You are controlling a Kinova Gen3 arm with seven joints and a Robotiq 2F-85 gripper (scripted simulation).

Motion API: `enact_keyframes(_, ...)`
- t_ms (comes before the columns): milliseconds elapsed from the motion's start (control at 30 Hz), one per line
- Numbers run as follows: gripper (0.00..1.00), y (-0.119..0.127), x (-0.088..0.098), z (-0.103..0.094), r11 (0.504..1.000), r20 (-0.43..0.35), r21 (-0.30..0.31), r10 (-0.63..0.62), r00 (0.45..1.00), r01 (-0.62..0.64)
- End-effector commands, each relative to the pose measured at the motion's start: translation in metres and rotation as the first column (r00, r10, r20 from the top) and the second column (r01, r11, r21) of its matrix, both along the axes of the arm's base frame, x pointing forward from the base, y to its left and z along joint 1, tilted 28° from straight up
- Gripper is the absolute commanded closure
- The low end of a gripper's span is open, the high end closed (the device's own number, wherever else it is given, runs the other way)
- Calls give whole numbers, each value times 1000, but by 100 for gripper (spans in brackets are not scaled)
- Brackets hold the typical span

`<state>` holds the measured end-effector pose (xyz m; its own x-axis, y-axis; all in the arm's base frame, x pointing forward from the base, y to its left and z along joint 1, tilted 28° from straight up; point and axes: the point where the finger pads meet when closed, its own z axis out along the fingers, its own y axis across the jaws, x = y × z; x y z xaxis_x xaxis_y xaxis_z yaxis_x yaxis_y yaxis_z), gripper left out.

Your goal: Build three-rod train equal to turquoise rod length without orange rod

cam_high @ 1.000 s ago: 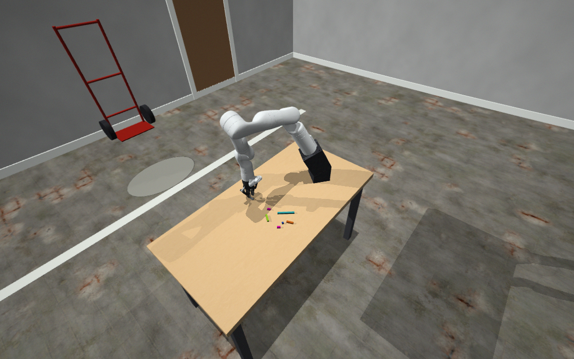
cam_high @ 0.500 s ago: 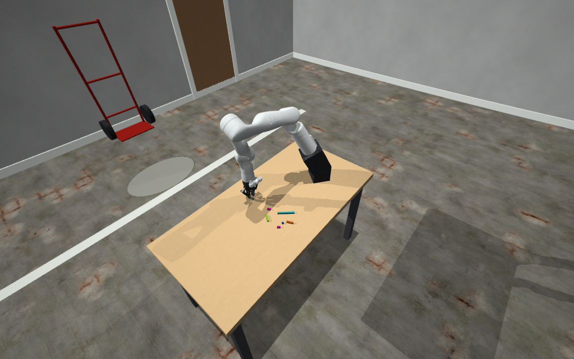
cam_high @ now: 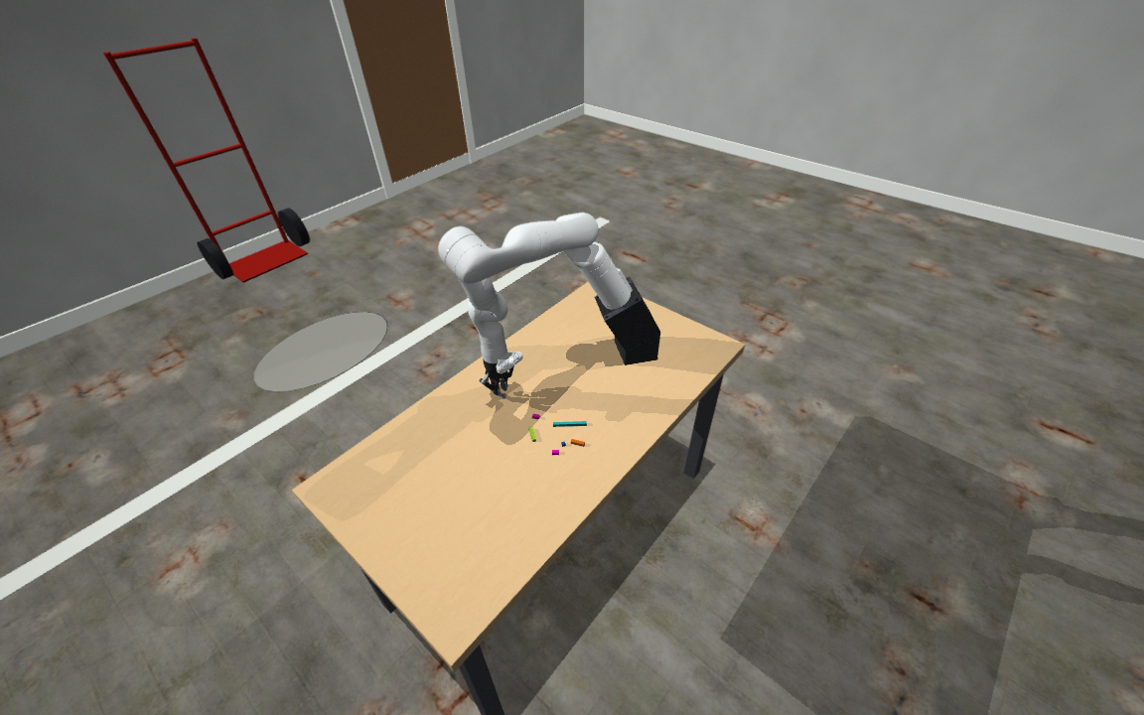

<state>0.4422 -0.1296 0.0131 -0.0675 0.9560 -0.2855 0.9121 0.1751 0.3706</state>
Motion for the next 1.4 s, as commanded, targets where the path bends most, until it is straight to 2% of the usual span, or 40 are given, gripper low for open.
enact_keyframes(0, 76, 0, 0, 0, 1000, 1, 0, 0, 1000, 0)
enact_keyframes(867, 76, 0, 0, 0, 1000, 1, 0, 0, 1000, 0)
enact_keyframes(1367, 76, -3, 5, -10, 1000, 1, 0, 0, 1000, 0)
